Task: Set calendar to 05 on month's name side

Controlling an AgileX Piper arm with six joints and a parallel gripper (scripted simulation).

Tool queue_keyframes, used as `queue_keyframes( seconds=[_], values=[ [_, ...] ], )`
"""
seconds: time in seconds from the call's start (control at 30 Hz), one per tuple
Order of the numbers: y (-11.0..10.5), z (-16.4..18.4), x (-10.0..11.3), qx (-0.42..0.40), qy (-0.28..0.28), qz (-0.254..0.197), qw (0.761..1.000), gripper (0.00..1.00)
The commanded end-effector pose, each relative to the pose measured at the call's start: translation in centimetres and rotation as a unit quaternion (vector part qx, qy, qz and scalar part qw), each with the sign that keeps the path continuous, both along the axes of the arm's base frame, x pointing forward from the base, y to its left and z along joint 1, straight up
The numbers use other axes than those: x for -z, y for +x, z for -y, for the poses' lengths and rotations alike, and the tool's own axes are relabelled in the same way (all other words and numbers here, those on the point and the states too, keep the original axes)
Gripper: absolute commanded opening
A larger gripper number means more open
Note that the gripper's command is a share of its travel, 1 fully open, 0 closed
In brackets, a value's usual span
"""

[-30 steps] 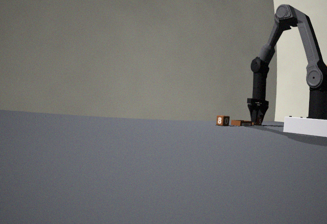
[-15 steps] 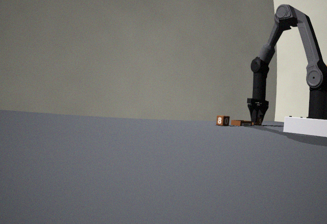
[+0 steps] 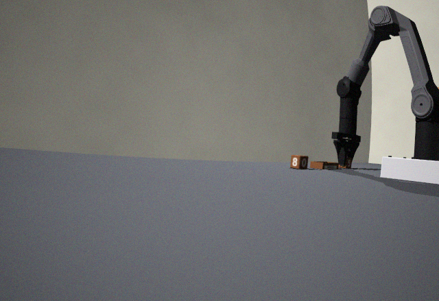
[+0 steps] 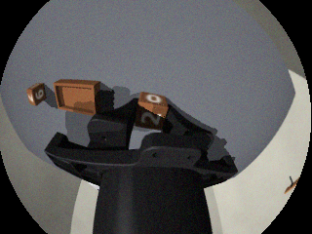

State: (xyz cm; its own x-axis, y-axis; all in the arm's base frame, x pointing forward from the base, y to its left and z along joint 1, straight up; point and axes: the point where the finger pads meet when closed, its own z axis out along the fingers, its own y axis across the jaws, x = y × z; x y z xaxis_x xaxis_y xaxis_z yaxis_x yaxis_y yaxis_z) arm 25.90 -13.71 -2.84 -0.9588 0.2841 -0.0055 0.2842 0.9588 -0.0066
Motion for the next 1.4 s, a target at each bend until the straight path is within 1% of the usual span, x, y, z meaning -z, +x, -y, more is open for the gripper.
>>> queue_keyframes(
  seconds=[0.0,0.63,0.73,0.87,1.0,1.07,1.23,1.37],
  values=[
    [-0.1,0.0,0.1,0.000,0.000,-0.001,1.000,0.37],
    [-0.1,0.0,0.0,0.000,0.000,-0.001,1.000,0.37],
    [0.1,0.0,-0.5,0.000,-0.001,0.001,1.000,0.37],
    [0.1,0.0,-2.2,0.000,-0.001,0.002,1.000,0.37],
    [0.1,0.0,-5.2,0.000,-0.001,0.002,1.000,0.37],
    [0.1,0.0,-5.2,0.000,-0.001,0.002,1.000,0.37],
    [0.0,-0.1,-8.6,0.000,-0.001,0.002,1.000,0.37],
    [0.0,-0.1,-10.0,0.000,-0.001,0.002,1.000,0.37]
  ],
)
